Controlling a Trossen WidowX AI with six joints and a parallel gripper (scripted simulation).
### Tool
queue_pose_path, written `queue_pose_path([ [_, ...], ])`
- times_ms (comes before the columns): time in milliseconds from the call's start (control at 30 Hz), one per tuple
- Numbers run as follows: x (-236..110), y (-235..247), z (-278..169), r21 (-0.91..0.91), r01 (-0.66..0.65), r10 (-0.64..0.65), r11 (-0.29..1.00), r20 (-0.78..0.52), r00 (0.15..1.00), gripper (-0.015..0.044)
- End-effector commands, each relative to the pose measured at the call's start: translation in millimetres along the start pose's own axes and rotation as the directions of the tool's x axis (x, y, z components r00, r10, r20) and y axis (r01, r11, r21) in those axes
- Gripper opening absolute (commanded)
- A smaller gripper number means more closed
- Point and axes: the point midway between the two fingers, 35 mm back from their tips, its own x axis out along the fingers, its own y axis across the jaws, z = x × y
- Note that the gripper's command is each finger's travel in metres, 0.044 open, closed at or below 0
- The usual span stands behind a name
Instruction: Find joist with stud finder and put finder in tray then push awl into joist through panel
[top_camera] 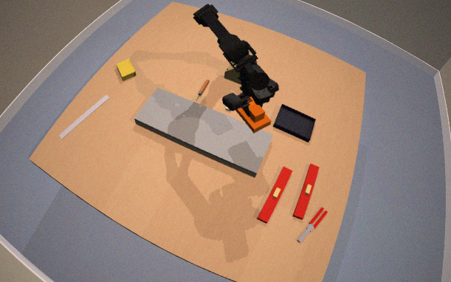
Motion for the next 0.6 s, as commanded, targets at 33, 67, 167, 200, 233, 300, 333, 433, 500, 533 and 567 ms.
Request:
queue_pose_path([
  [33, 9.4, 50.5, 19.3, -0.133, -0.037, 0.038, 0.990, 0.003, 0.999, 0.0000],
  [67, 12.2, 60.3, 21.4, -0.157, -0.045, 0.045, 0.987, -0.001, 0.999, 0.0000],
  [167, 20.9, 89.8, 26.1, -0.228, -0.066, 0.064, 0.971, -0.016, 0.998, 0.0000],
  [200, 23.9, 99.6, 27.2, -0.252, -0.073, 0.070, 0.965, -0.021, 0.997, 0.0000],
  [233, 26.9, 109.4, 27.9, -0.275, -0.080, 0.075, 0.958, -0.027, 0.997, 0.0000],
  [300, 33.1, 128.9, 28.6, -0.320, -0.094, 0.085, 0.943, -0.040, 0.996, 0.0000],
  [333, 36.3, 138.5, 28.5, -0.342, -0.100, 0.090, 0.934, -0.047, 0.995, 0.0000],
  [433, 46.2, 167.1, 26.7, -0.405, -0.121, 0.101, 0.906, -0.069, 0.992, 0.0000],
  [500, 53.1, 185.8, 24.2, -0.446, -0.134, 0.107, 0.885, -0.085, 0.991, 0.0000],
  [533, 56.6, 194.9, 22.6, -0.466, -0.140, 0.109, 0.874, -0.093, 0.990, 0.0000],
  [567, 60.2, 204.0, 20.7, -0.485, -0.147, 0.111, 0.862, -0.102, 0.989, 0.0000],
])
